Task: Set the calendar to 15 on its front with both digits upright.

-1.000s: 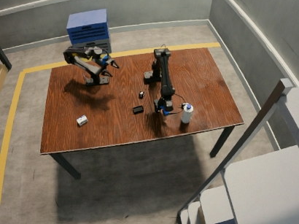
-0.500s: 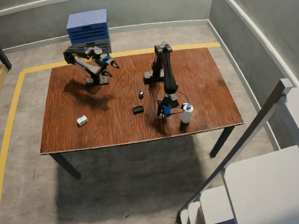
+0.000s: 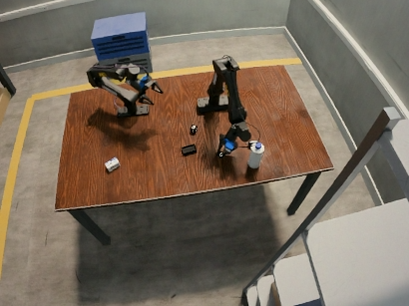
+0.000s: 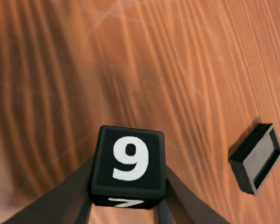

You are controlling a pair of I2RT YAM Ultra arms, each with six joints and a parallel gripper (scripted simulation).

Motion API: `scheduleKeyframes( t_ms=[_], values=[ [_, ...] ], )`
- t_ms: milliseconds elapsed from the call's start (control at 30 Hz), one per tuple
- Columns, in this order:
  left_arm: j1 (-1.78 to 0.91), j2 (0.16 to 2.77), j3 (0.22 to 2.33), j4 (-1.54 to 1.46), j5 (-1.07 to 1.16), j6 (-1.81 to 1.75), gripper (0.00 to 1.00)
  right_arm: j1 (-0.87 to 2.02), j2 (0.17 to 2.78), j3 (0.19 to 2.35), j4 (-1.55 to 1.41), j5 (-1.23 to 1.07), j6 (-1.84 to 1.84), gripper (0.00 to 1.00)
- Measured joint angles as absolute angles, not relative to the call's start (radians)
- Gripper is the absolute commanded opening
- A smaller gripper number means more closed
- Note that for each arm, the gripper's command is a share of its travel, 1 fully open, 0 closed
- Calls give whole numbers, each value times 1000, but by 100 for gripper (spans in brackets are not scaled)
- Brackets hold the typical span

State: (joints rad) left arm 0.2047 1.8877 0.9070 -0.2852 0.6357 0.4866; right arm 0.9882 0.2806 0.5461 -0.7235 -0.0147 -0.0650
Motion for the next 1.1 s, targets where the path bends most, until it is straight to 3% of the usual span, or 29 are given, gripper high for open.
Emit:
scheduleKeyframes(
  t_ms=[900,1100],
  values=[
    [368,1874,479,191,1127,1184,27,988,281,546,-723,-15,-65,100],
    [393,1896,450,192,1109,1210,27,988,281,546,-723,-15,-65,100]
  ],
)
